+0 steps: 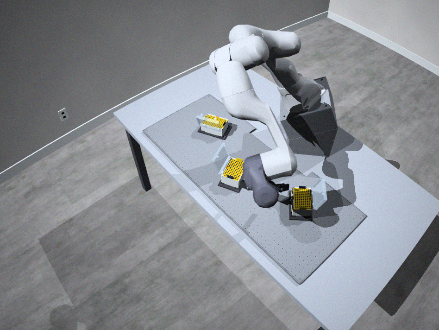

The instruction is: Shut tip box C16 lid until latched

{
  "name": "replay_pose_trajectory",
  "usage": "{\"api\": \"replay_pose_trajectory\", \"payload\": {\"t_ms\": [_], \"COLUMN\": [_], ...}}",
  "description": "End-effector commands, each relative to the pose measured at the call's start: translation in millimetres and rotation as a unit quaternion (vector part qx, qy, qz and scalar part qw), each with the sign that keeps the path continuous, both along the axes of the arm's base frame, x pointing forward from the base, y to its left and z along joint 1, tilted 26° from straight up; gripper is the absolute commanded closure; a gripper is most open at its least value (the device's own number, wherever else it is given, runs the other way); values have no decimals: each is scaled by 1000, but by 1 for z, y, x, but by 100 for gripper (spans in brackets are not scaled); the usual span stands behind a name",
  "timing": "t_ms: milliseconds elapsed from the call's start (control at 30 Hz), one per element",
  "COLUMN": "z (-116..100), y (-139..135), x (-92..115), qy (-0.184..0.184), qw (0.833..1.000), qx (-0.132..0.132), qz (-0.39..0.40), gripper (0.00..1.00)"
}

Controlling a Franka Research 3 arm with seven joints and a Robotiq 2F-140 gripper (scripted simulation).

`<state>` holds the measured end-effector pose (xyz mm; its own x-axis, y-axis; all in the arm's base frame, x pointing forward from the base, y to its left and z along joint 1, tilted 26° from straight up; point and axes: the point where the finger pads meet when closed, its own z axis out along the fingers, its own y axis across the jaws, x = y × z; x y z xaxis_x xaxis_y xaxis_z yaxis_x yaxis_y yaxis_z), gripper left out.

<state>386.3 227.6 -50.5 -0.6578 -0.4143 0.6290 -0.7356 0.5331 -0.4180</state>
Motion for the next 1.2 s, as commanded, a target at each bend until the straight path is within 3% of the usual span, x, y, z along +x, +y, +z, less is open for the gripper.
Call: {"api": "replay_pose_trajectory", "payload": {"t_ms": [0, 333, 467, 533, 767, 1033, 1100, 1167], "z": [0, 16, 25, 25, 42, 63, 63, 71], "y": [3, 6, 13, 13, 27, 45, 45, 51], "x": [-16, -53, -64, -64, -75, -81, -81, -81], "qy": [-7, 16, 27, 27, 46, 71, 71, 77], "qw": [999, 976, 959, 959, 920, 863, 863, 845], "qx": [9, 42, 54, 54, 73, 92, 92, 96], "qz": [-53, -213, -275, -275, -382, -492, -492, -520], "gripper": [0, 0, 0, 0, 0, 0, 0, 0]}}
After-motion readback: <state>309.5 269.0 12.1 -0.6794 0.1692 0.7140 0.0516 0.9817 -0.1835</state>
